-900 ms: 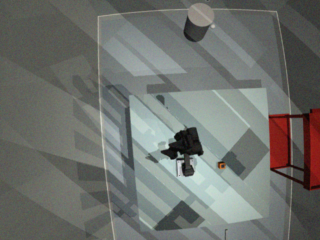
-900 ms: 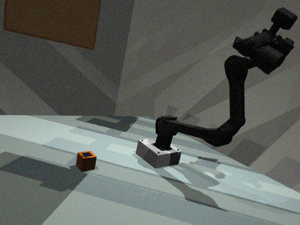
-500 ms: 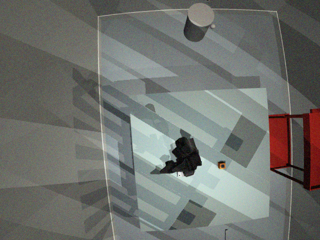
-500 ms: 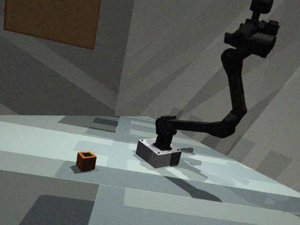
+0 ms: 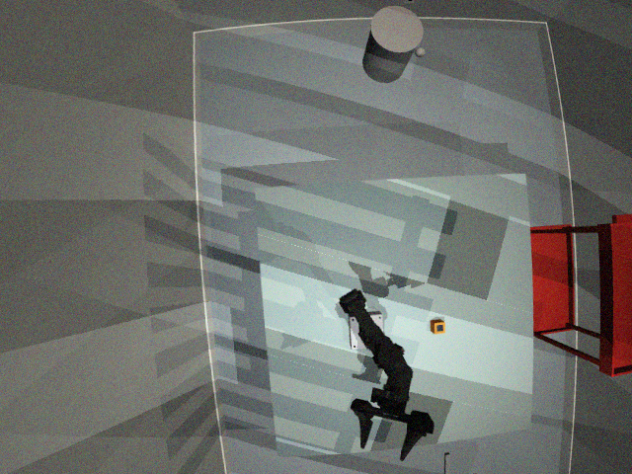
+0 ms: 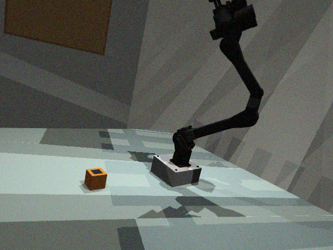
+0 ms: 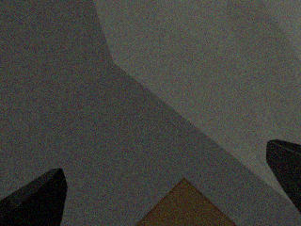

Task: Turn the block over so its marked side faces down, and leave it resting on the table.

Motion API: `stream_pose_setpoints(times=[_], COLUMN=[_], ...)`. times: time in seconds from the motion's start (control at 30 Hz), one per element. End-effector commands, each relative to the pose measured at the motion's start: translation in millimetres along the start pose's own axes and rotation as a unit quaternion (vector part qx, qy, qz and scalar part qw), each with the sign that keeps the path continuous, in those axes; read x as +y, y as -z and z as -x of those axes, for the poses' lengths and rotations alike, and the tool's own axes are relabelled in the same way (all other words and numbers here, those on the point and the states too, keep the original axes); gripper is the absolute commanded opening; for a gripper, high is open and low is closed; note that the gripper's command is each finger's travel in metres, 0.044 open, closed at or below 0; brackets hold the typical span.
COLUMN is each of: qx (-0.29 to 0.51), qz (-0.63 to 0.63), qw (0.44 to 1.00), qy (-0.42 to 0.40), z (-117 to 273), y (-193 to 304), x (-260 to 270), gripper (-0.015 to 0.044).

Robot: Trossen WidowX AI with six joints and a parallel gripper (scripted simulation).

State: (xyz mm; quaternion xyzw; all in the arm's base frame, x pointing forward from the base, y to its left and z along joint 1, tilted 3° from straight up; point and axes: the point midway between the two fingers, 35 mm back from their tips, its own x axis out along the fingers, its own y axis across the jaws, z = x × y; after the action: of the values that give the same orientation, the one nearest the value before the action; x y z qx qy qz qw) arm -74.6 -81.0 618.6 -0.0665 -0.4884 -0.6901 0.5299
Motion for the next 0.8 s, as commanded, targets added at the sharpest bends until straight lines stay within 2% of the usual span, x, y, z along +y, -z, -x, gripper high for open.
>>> stream_pose_setpoints(times=[0.0, 0.2, 0.37, 0.57, 0.77], qx=[0.095, 0.2, 0.302, 0.416, 0.516], qz=[0.043, 0.09, 0.134, 0.196, 0.252], qw=[0.994, 0.97, 0.928, 0.849, 0.74], qy=[-0.041, -0.101, -0.172, -0.262, -0.35], z=[-10.1, -3.4, 23.3, 77.9, 154.0], y=[72.4, 151.2, 227.0, 309.3, 376.6], x=[24.3, 54.6, 84.4, 112.0, 126.8], gripper=[0.044, 0.044, 0.044, 0.044, 0.044])
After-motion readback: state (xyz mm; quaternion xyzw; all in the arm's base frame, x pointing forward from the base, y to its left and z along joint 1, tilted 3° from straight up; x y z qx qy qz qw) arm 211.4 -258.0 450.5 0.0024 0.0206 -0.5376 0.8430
